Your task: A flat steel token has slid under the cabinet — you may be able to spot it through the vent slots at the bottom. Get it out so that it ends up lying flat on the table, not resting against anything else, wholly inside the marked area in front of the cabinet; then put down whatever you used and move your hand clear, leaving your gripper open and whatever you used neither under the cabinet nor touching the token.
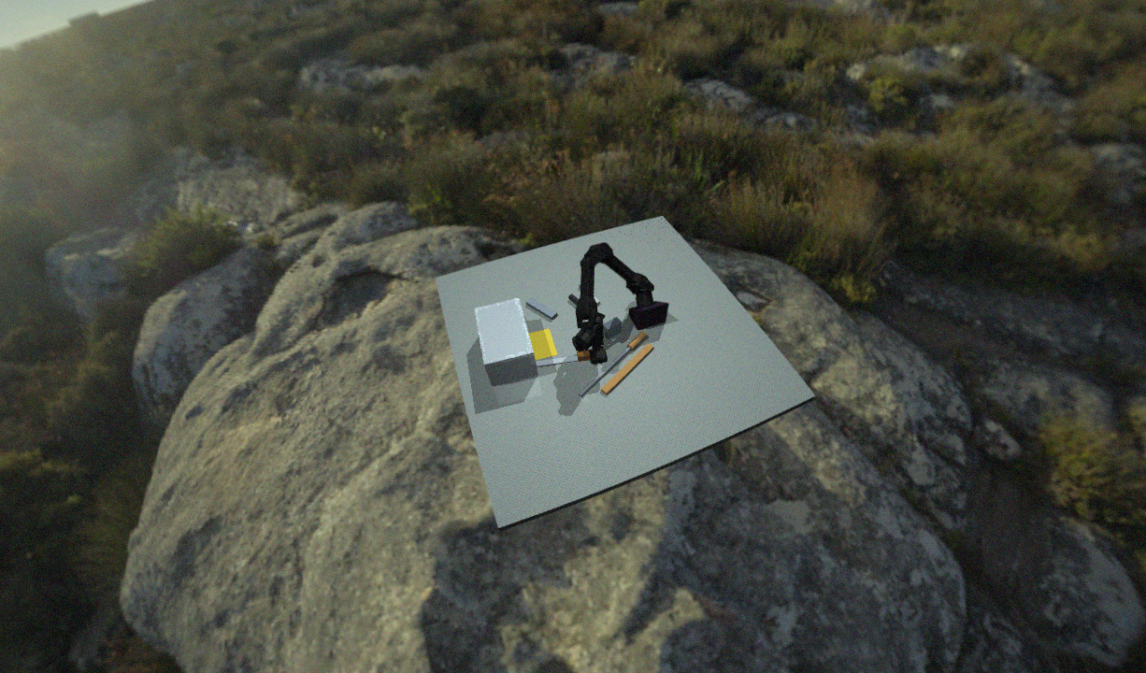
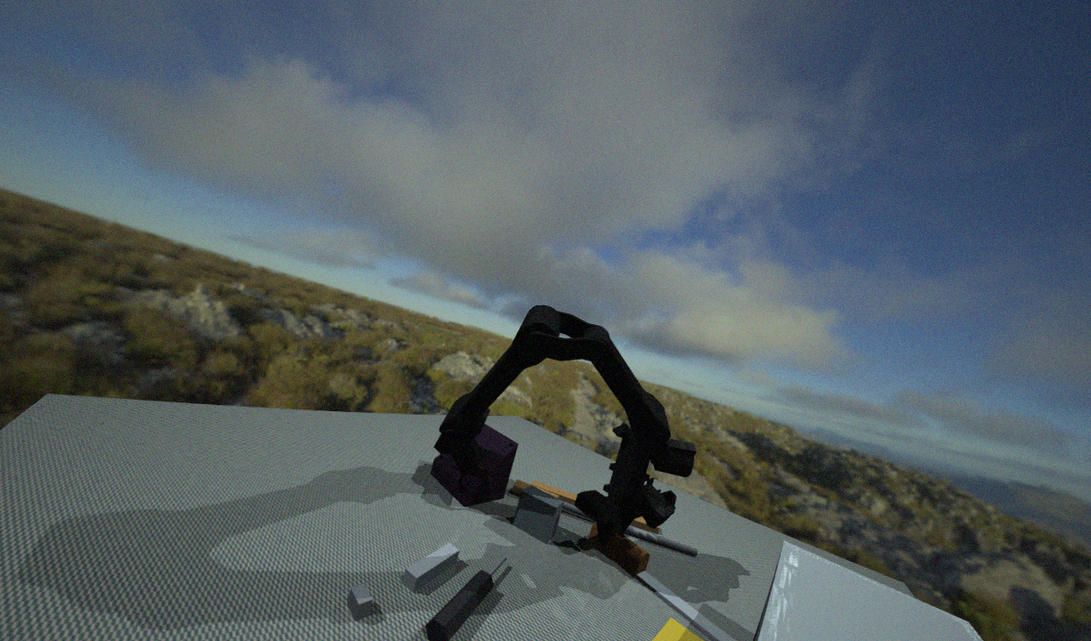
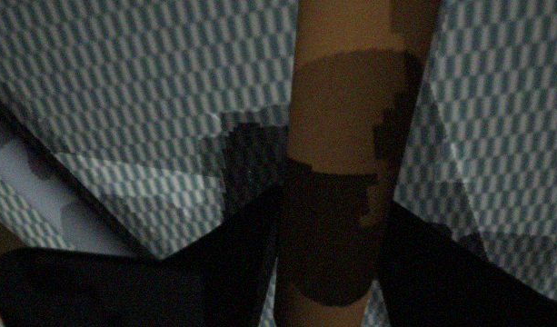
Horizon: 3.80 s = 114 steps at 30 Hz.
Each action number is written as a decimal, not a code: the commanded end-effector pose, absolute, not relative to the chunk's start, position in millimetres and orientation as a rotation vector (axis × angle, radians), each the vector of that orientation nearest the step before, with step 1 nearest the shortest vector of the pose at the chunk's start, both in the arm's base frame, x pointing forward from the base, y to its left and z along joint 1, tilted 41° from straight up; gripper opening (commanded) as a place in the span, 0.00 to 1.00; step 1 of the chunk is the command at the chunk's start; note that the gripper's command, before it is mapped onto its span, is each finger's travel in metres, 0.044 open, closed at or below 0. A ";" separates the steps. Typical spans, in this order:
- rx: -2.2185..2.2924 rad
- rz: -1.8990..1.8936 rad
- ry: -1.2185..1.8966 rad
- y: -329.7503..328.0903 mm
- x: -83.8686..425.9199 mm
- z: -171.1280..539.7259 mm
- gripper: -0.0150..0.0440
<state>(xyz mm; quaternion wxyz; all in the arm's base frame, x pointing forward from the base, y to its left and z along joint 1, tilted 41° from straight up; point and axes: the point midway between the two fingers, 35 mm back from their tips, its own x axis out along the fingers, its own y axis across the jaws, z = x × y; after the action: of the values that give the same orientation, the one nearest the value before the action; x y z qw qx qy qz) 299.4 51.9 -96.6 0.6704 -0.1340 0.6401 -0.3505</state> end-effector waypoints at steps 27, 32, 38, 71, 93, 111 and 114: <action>-0.297 -0.788 1.439 42.5 339.4 -91.3 0.25; -0.297 -0.788 1.439 41.1 344.9 -90.6 0.25; -0.297 -0.788 1.438 39.5 351.5 -89.7 0.25; -0.296 -0.789 1.436 31.5 384.4 -85.0 0.25; -0.296 -0.789 1.435 26.3 403.9 -82.0 0.25; -0.297 -0.790 1.434 17.3 407.4 -76.4 0.25; -0.297 -0.790 1.434 14.5 406.4 -74.5 0.25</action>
<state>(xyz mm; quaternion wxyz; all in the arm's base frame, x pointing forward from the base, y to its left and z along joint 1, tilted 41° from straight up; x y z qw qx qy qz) 407.9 20.8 -78.7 0.6738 -0.1340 0.6379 -0.3480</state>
